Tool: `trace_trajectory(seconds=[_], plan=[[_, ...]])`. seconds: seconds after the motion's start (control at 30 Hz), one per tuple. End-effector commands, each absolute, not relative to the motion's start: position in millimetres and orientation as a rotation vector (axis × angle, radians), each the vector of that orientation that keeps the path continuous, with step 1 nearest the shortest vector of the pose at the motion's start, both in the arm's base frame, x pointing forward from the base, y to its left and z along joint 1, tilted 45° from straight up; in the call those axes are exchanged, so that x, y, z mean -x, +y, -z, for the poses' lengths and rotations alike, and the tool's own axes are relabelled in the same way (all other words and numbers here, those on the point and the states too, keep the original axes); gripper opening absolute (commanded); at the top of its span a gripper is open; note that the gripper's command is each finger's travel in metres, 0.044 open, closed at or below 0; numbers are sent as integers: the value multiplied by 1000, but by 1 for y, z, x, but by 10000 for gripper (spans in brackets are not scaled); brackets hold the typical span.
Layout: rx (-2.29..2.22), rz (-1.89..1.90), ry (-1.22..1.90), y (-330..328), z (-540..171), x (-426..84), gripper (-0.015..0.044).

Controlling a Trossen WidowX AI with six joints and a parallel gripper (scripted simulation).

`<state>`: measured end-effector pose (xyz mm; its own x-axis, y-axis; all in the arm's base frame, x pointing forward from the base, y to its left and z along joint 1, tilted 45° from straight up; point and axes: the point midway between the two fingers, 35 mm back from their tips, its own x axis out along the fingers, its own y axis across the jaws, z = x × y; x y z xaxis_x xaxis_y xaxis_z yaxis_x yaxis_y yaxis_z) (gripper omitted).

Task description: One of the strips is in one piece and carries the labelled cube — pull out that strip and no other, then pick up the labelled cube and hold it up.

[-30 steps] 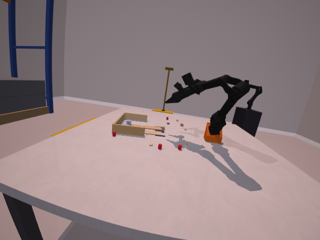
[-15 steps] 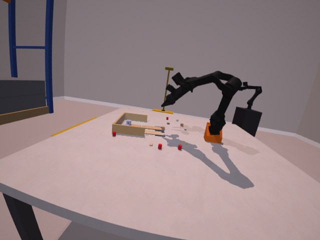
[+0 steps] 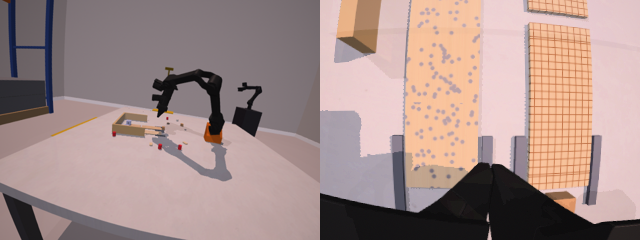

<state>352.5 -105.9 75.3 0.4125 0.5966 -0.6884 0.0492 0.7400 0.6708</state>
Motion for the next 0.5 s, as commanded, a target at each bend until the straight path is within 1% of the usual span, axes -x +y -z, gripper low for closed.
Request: trace_trajectory(seconds=[0.0,0.47], plan=[[-593,-567,1299,-72,-74,-360,0],[-593,-567,1299,-67,-69,-360,0]])
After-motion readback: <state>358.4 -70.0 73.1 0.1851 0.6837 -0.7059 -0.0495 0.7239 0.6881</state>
